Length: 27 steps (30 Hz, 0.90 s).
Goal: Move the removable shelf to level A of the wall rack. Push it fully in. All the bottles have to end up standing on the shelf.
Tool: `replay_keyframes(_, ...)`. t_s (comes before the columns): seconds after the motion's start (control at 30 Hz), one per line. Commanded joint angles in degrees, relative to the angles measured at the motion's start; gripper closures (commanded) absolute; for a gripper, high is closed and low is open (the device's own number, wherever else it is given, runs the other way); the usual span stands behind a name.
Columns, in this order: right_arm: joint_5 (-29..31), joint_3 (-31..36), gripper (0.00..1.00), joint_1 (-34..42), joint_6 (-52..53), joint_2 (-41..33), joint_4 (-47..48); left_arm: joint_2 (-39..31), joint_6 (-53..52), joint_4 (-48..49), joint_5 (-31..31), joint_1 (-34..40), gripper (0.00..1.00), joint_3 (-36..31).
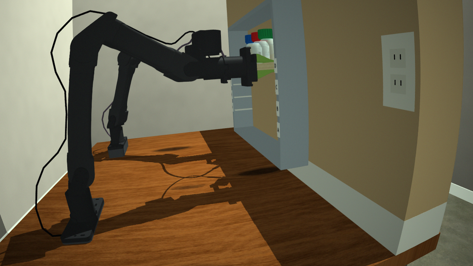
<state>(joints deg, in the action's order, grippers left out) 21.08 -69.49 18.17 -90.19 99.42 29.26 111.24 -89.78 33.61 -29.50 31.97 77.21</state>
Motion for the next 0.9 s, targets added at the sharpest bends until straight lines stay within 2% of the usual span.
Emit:
replay_keyframes(0.0, -0.4, -2.2, 1.00, -0.3, 0.2, -1.0, -2.4, -1.2, -0.3, -2.6, 0.5, -0.4, 1.00, 2.0)
replay_keyframes(0.87, -0.4, -5.0, 1.00, -0.3, 0.2, -1.8, -6.1, -2.2, -0.3, -6.1, 0.4, -0.4, 1.00, 4.4)
